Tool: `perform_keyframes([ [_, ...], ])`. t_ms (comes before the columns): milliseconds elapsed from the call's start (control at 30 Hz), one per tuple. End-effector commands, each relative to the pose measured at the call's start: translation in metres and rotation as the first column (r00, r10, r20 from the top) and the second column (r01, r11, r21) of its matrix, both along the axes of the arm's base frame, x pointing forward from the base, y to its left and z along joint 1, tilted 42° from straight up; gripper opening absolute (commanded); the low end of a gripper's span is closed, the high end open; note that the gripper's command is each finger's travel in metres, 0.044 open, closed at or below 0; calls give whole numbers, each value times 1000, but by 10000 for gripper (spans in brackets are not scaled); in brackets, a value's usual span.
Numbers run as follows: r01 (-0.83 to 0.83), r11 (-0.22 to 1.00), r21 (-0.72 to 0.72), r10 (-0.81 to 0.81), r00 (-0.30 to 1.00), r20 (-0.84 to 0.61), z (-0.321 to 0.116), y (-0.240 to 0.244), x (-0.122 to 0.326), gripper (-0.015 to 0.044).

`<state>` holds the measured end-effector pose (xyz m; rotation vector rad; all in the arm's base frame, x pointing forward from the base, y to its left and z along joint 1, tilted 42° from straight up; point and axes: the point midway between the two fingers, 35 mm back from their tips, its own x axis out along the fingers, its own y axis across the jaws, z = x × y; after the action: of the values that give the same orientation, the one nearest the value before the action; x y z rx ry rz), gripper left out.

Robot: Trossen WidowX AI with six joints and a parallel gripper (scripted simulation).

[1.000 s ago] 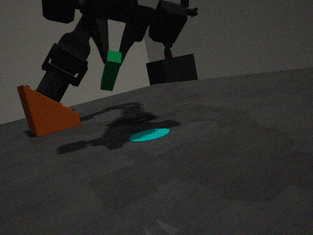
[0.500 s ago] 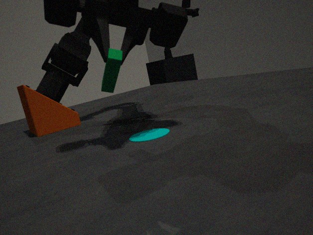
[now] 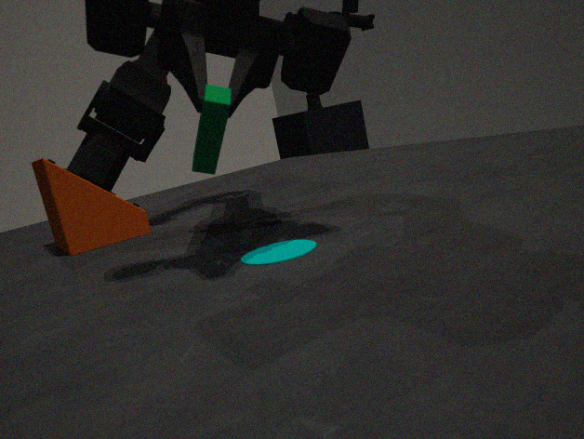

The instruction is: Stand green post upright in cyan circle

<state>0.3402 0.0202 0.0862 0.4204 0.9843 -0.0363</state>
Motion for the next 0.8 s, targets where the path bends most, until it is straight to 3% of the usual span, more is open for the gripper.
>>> perform_keyframes([
  [0,20,1000,-6,-20,999,31,3,-1,0,23],
  [767,102,995,-2,-101,980,169,9,1,-2,23],
])
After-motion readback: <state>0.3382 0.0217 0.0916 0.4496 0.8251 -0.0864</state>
